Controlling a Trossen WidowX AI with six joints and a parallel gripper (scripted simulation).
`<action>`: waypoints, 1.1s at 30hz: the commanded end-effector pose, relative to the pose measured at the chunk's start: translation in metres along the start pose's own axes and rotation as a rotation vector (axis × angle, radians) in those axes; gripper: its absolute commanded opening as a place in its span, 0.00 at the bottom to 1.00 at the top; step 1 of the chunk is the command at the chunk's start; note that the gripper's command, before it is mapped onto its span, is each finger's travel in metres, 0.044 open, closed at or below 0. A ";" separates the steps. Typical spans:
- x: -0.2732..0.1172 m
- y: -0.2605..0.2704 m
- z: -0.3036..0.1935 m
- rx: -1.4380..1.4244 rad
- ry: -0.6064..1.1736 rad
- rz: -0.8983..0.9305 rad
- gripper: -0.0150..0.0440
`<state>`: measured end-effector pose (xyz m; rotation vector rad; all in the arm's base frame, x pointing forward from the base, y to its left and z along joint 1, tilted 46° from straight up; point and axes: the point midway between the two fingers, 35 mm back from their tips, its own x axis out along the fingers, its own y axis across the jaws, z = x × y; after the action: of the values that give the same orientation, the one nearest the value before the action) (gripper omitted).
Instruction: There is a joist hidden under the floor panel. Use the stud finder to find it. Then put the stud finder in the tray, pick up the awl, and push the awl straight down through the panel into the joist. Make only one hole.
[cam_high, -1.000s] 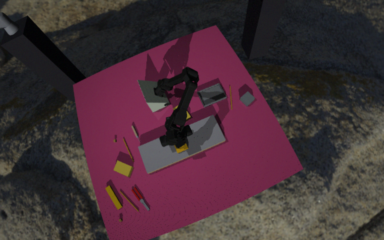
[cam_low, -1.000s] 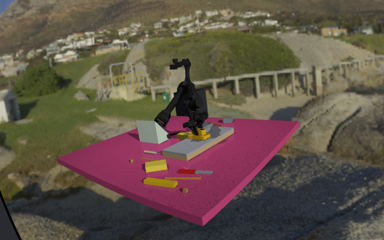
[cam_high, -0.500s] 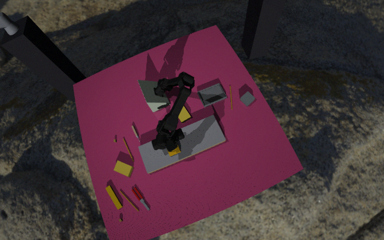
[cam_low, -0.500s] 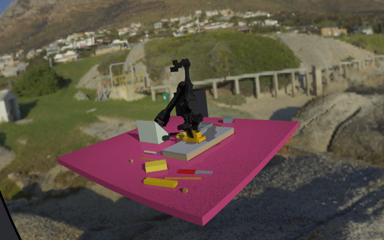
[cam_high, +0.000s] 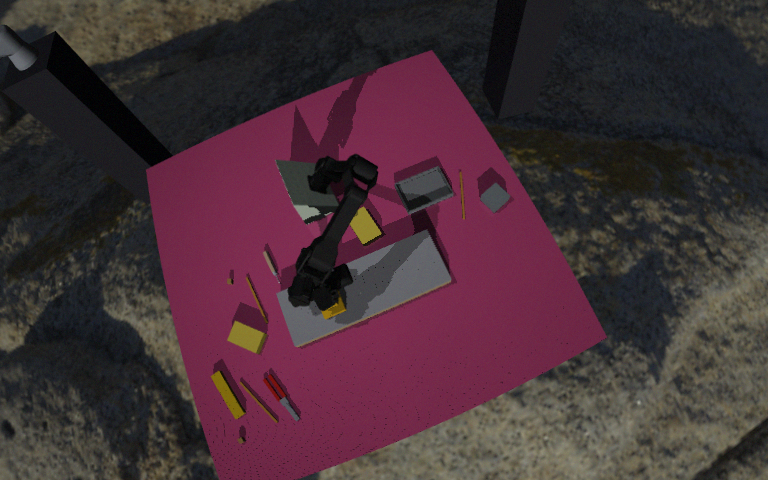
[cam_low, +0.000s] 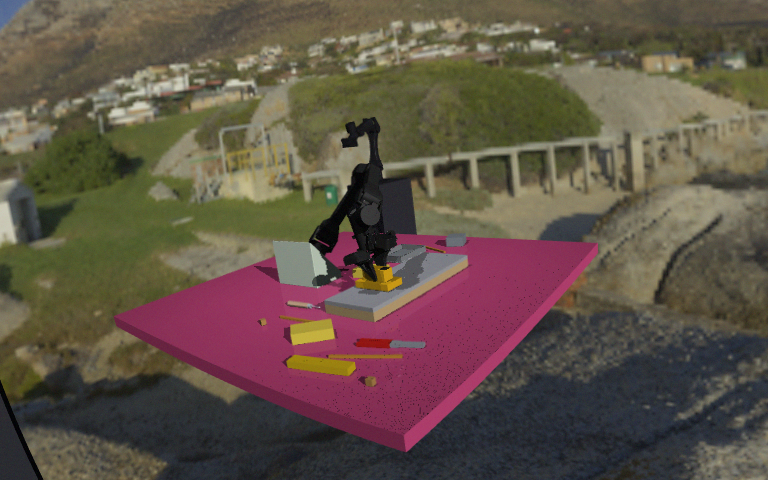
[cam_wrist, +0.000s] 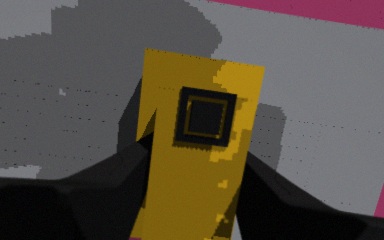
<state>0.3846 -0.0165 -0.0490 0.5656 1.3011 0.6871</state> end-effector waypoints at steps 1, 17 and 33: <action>-0.001 -0.018 0.000 -0.004 0.000 -0.011 0.25; -0.003 -0.071 0.001 -0.005 -0.001 -0.014 0.25; -0.003 -0.090 0.000 -0.001 -0.002 -0.010 0.25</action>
<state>0.3968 -0.0799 -0.1123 0.5594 1.3012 0.6797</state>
